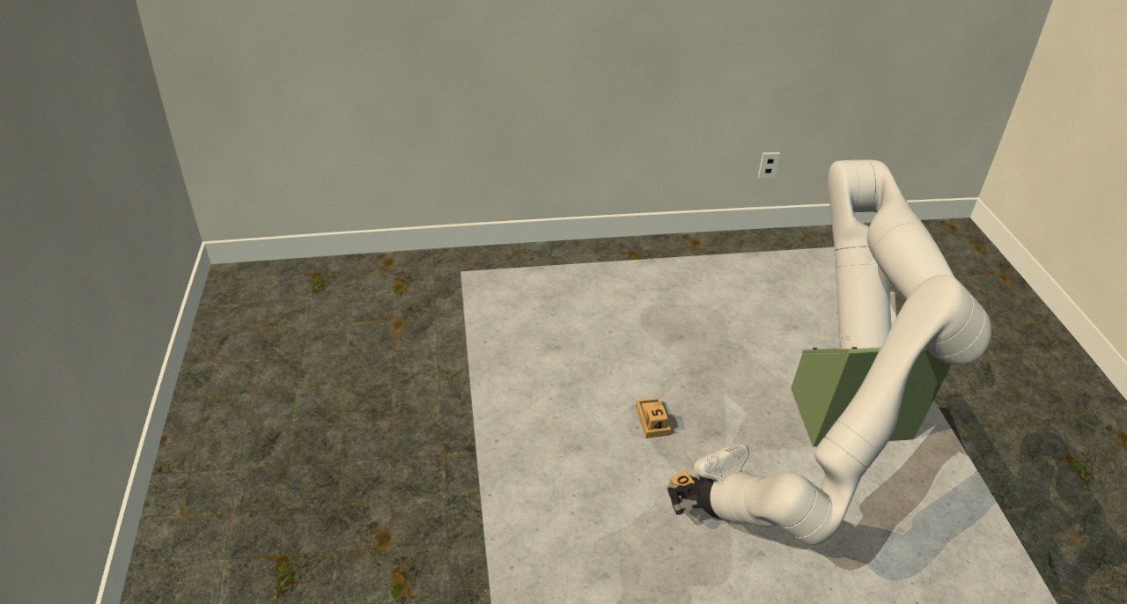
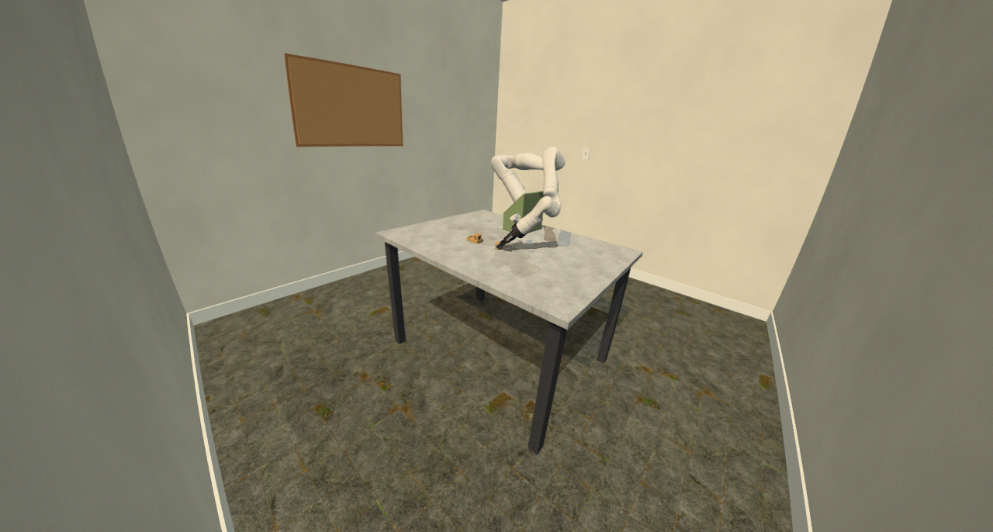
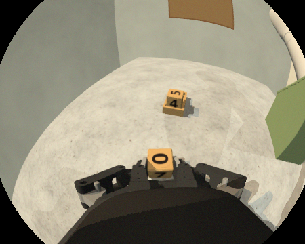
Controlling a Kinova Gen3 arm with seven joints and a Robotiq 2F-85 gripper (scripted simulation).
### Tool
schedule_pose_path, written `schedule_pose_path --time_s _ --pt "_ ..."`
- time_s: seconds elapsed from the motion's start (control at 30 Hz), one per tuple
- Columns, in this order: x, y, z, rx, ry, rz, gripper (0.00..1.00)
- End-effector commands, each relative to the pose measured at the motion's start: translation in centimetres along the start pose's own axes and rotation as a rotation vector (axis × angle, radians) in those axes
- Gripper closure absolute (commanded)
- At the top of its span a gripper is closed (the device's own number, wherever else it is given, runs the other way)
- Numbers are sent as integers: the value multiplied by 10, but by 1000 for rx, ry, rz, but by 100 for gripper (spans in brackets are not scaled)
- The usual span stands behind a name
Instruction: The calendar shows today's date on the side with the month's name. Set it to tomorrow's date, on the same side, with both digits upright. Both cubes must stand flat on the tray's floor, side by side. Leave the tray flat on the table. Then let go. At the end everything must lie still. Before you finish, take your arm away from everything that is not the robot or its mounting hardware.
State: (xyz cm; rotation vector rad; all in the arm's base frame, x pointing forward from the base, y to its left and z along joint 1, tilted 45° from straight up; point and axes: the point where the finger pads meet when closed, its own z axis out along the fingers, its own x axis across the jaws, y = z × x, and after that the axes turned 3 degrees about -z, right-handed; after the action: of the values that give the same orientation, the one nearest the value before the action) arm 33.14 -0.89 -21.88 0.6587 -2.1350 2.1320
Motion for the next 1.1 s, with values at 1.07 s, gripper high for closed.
schedule_pose_path --time_s 1.07 --pt "1 -24 -25 -1 -1 1 72"
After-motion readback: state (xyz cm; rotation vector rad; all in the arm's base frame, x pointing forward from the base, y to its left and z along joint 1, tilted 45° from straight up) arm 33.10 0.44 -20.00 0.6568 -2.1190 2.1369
